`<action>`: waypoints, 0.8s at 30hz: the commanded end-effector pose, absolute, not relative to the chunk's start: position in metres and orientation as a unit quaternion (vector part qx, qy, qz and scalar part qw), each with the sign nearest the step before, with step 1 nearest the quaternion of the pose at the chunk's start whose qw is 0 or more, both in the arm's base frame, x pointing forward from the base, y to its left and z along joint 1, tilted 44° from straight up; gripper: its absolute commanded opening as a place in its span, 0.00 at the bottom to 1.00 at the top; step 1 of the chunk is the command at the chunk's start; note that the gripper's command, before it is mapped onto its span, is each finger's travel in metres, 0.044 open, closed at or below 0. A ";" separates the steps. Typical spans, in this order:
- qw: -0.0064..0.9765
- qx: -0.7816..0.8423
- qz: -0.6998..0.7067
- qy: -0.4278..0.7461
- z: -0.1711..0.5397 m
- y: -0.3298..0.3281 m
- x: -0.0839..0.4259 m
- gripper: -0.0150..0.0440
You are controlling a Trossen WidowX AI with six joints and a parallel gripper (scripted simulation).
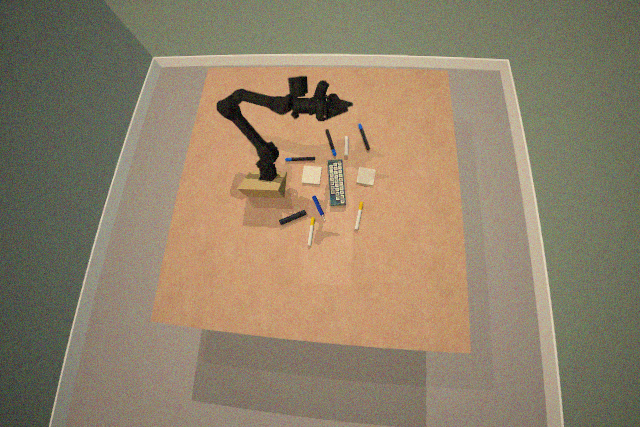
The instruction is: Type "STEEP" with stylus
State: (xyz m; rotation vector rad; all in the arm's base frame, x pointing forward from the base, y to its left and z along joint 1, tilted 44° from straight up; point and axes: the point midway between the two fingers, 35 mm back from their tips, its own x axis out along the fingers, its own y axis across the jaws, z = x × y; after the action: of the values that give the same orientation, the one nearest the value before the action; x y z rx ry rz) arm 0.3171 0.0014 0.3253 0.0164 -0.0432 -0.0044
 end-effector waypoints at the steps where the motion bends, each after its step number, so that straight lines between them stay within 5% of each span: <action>1: 1.000 0.007 0.000 -0.016 0.323 0.002 0.319 0.96; 9: 0.964 -0.032 0.108 0.239 0.215 0.028 0.353 0.60; 17: 0.832 0.013 0.255 0.492 0.112 0.059 0.329 0.25; 24: 0.659 0.146 0.362 0.643 0.070 0.085 0.288 0.25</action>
State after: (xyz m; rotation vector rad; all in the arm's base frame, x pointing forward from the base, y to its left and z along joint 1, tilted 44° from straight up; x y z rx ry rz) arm 0.2983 0.0785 0.0766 0.2191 1.3492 0.7422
